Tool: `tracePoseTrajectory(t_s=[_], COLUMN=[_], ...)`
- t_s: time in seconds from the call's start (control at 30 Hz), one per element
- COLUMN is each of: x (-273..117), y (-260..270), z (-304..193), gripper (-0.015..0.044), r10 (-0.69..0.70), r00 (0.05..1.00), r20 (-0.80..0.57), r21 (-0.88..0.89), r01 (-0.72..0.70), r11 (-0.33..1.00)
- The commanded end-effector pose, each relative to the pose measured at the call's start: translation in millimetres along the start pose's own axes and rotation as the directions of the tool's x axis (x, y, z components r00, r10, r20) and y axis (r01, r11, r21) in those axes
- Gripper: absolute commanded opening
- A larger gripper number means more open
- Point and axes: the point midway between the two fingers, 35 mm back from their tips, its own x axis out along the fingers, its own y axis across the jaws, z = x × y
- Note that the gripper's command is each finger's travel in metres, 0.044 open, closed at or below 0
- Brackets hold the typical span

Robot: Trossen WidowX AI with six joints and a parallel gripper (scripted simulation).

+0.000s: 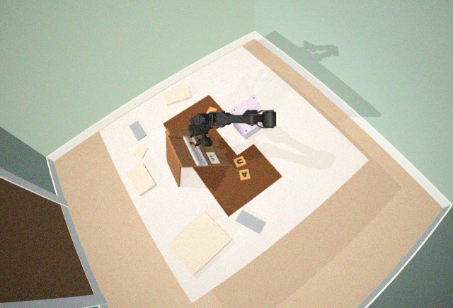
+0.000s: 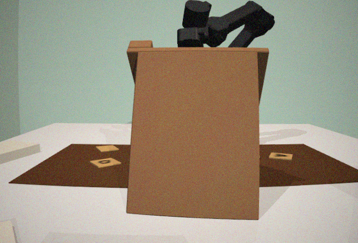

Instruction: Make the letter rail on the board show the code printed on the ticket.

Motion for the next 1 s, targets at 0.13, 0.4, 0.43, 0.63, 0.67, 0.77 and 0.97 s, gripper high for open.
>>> tracePoseTrajectory(t_s=[0.13,0.4,0.43,0.63,0.67,0.77,0.97], x=[-5.1,-8.5,-9.0,-11.5,-11.9,-13.2,-15.6], y=[-0.8,-2.1,-2.2,-2.9,-3.0,-3.3,-3.7], z=[-0.8,-1.9,-2.1,-2.7,-2.7,-2.9,-3.2], gripper=[0.0295,0.0295,0.0295,0.0295,0.0295,0.0295,0.0295], r10=[0.003,0.003,0.003,0.003,0.003,0.003,0.003], r00=[1.0,1.0,1.0,1.0,1.0,1.0,1.0], r20=[0.003,0.003,0.003,0.003,0.003,0.003,0.002], r21=[-0.005,-0.005,-0.005,-0.005,-0.005,-0.005,-0.005], r01=[-0.003,-0.003,-0.003,-0.003,-0.003,-0.003,-0.003], r11=[1.0,1.0,1.0,1.0,1.0,1.0,1.0])
